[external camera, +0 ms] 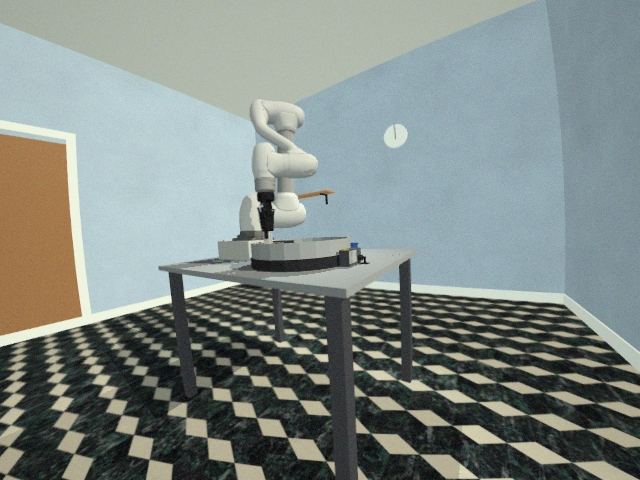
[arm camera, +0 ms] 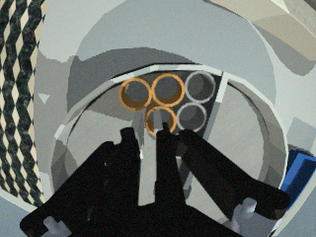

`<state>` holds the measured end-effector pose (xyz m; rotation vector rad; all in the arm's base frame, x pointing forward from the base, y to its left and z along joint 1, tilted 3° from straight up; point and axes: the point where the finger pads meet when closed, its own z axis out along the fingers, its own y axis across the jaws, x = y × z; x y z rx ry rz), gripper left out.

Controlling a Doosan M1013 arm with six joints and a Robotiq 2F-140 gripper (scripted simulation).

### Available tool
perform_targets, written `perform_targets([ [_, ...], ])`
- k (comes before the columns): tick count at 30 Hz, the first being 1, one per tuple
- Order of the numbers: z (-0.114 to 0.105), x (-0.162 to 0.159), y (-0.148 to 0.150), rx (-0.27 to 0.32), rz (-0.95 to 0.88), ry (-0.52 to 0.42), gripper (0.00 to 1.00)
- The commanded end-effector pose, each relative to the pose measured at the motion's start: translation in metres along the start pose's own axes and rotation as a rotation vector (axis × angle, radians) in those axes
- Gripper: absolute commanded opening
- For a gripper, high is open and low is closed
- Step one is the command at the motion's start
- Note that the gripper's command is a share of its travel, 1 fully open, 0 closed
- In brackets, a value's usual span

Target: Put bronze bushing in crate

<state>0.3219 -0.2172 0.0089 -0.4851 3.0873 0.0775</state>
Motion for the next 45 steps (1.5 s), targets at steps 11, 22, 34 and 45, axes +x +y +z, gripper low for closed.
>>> perform_targets([
  [11, 0.0, 0.0, 0.0, 0.0, 0.0, 0.0, 0.1],
  [22, 0.0, 0.0, 0.0, 0.0, 0.0, 0.0, 0.0],
  [34, 0.0, 0.0, 0.0, 0.0, 0.0, 0.0, 0.0],
  [45, 0.0, 0.0, 0.0, 0.0, 0.0, 0.0, 0.0],
])
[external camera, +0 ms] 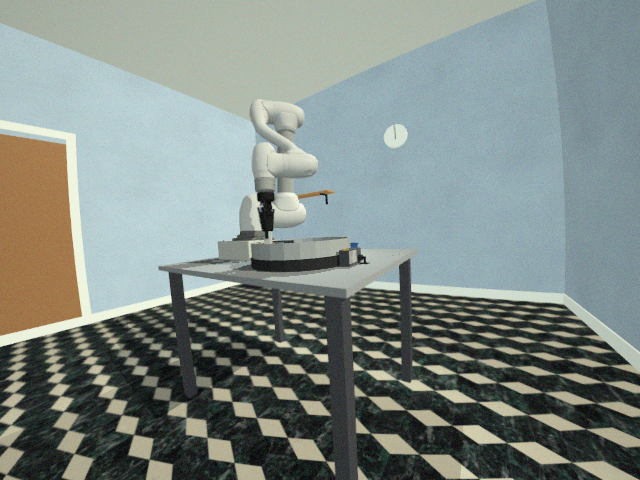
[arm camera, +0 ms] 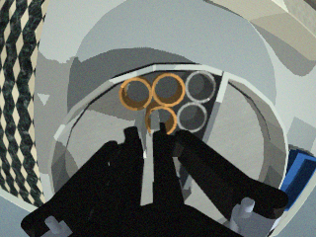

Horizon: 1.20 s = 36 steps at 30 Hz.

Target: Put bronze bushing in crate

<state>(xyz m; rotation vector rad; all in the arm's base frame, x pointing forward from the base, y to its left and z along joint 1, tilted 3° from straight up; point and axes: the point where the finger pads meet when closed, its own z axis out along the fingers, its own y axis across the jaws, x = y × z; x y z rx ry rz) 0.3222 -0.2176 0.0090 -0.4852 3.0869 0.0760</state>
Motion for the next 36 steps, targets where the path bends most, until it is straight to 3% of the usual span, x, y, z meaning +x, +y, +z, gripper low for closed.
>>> perform_targets([
  [1, 0.0, 0.0, 0.001, -0.001, 0.0, 0.0, 0.0],
  [19, -0.004, 0.0, 0.001, -0.001, 0.0, 0.0, 0.0],
  [33, -0.062, 0.001, 0.001, -0.001, 0.0, 0.0, 0.0],
  [36, -0.065, 0.001, 0.001, -0.001, 0.0, 0.0, 0.0],
])
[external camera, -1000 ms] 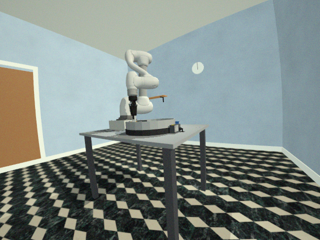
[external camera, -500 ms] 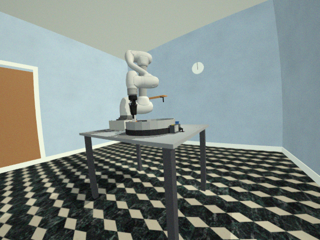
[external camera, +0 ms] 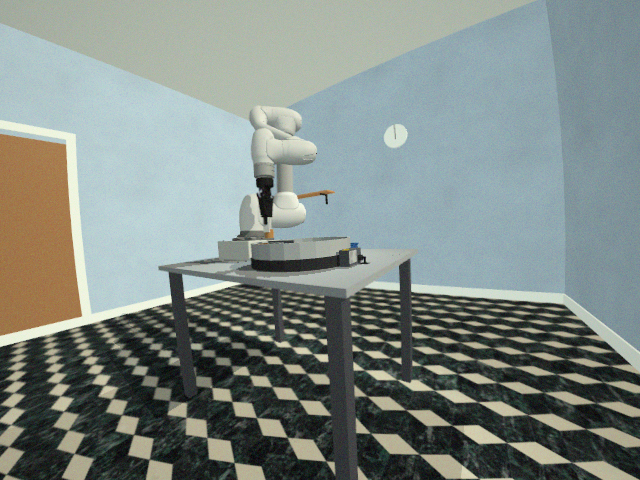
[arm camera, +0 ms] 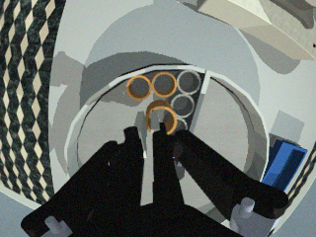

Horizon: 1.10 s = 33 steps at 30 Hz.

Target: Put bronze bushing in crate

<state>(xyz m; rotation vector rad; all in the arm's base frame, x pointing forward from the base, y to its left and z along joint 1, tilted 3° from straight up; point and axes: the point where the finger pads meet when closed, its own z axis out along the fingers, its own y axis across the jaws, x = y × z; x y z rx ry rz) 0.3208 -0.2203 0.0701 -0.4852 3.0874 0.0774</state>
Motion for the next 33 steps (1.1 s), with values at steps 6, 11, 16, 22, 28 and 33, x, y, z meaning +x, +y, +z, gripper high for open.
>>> perform_targets([
  [6, -0.0154, 0.0001, 0.0001, 0.0, 0.0, 0.0, 0.0],
  [11, -0.0156, 0.0001, 0.0001, 0.0, 0.0, 0.0, 0.0],
  [16, -0.0156, 0.0001, 0.0001, 0.0, 0.0, 0.0, 0.0],
  [22, -0.0156, 0.0001, 0.0001, 0.0, 0.0, 0.0, 0.0],
  [28, -0.0156, 0.0001, 0.0001, 0.0, 0.0, 0.0, 0.0],
  [33, -0.0156, 0.0001, 0.0001, 0.0, 0.0, 0.0, 0.0],
])
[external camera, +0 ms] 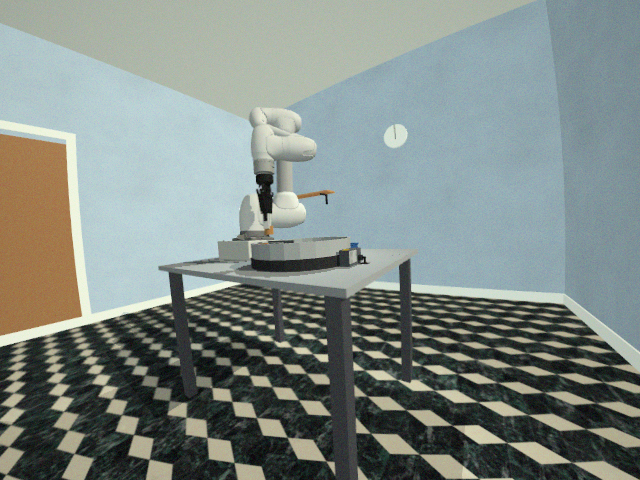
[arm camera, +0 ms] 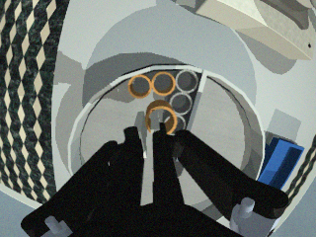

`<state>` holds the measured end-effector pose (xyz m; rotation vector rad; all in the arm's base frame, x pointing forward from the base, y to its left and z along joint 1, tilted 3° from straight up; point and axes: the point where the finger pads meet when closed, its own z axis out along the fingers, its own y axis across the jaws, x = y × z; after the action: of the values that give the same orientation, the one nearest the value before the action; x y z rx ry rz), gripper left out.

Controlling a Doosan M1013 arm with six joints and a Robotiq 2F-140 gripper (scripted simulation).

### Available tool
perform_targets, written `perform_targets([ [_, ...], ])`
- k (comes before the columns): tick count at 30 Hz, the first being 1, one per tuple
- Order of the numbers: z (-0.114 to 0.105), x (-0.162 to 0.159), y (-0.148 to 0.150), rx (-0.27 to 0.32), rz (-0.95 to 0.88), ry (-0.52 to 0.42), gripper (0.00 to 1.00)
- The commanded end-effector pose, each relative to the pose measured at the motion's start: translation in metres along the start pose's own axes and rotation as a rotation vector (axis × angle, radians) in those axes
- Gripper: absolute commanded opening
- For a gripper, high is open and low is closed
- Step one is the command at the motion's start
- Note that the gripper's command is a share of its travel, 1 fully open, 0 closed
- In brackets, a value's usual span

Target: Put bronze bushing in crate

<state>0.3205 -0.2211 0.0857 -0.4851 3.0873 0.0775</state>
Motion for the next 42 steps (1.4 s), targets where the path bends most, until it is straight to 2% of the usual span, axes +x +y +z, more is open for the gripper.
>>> perform_targets([
  [1, 0.0, 0.0, 0.0, 0.0, 0.0, 0.0, 0.0],
  [17, 0.0, -0.002, 0.002, 0.0, 0.0, 0.0, 0.0],
  [22, 0.0, -0.009, 0.012, 0.0, 0.0, 0.0, 0.0],
  [32, 0.0, -0.048, 0.061, 0.0, 0.0, 0.0, 0.0],
  [34, 0.0, -0.048, 0.061, 0.0, 0.0, 0.0, 0.0],
  [42, -0.001, -0.095, 0.121, 0.0, 0.0, 0.0, 0.0],
])
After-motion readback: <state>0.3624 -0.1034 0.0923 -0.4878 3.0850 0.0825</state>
